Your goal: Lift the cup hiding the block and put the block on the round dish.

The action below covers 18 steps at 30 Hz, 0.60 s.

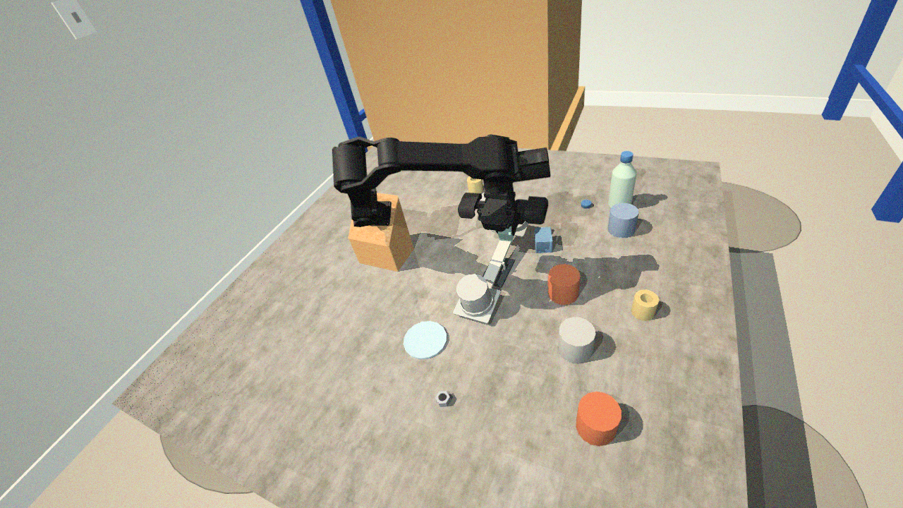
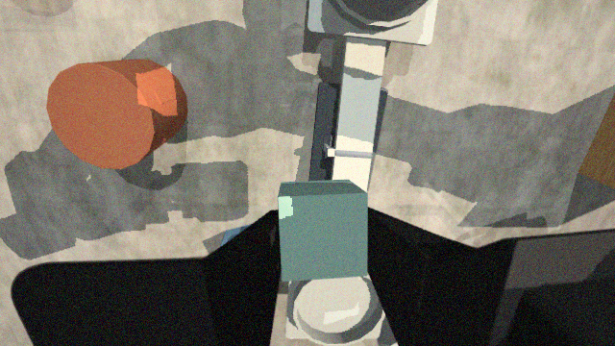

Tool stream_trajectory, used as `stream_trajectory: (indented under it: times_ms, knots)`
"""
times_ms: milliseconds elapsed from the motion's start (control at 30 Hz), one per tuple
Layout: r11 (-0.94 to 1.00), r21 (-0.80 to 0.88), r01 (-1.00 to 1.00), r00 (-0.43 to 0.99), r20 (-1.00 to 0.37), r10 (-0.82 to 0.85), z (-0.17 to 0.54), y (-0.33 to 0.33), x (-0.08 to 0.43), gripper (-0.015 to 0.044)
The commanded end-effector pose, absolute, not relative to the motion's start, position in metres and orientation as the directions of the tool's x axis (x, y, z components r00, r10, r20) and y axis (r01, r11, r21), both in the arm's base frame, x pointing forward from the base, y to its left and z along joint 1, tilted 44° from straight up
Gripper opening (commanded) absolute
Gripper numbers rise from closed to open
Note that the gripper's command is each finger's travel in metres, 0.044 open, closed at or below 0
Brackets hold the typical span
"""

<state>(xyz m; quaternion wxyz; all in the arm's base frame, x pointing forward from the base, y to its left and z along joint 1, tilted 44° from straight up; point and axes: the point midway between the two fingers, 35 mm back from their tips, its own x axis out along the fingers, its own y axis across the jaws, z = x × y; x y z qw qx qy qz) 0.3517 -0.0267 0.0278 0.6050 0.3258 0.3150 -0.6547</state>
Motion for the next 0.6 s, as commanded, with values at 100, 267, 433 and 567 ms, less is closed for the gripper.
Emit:
stream_trajectory:
  times_ms: [100,267,433,567]
  knots:
    - [-0.058,-0.011,0.998,-0.043,-0.808,-0.587,0.044,-0.055,0.345,0.0]
    - [-0.054,-0.004,0.999,-0.035,-0.808,-0.588,0.056,-0.076,0.338,0.0]
    - [-0.048,0.001,0.999,-0.028,-0.806,-0.591,0.067,-0.096,0.33,0.0]
    - [-0.044,0.003,0.999,-0.024,-0.803,-0.595,0.075,-0.111,0.322,0.0]
